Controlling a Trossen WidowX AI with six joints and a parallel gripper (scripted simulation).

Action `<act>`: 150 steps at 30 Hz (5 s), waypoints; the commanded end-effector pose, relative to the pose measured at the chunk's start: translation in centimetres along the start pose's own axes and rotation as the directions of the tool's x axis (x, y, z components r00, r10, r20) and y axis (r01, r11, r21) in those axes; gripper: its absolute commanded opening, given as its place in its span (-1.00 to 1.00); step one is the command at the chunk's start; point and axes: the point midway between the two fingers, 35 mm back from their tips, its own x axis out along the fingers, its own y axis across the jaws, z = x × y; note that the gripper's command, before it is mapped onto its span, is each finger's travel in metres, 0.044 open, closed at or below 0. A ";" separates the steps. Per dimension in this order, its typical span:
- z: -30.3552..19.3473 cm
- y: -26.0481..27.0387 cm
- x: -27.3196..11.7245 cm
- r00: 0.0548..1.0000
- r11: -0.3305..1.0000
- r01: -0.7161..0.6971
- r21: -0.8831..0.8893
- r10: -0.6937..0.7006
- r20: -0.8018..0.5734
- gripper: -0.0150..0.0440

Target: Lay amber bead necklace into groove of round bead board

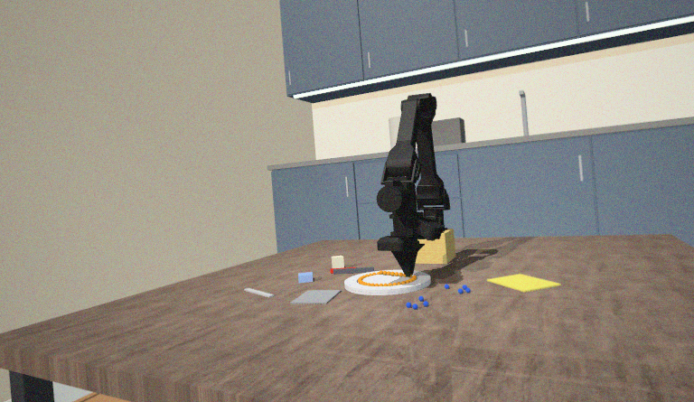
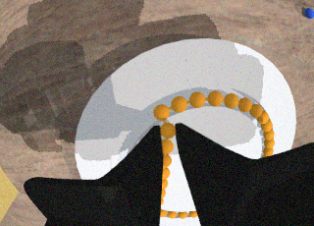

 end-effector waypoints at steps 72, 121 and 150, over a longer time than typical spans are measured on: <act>0.6 1.3 -0.6 1.000 1.000 -0.007 -0.001 0.007 0.003 1.00; -9.0 1.4 -3.8 1.000 -0.995 0.007 0.099 0.007 -0.004 -0.08; -9.0 1.4 -0.2 1.000 -0.995 0.005 0.100 0.005 -0.004 -0.08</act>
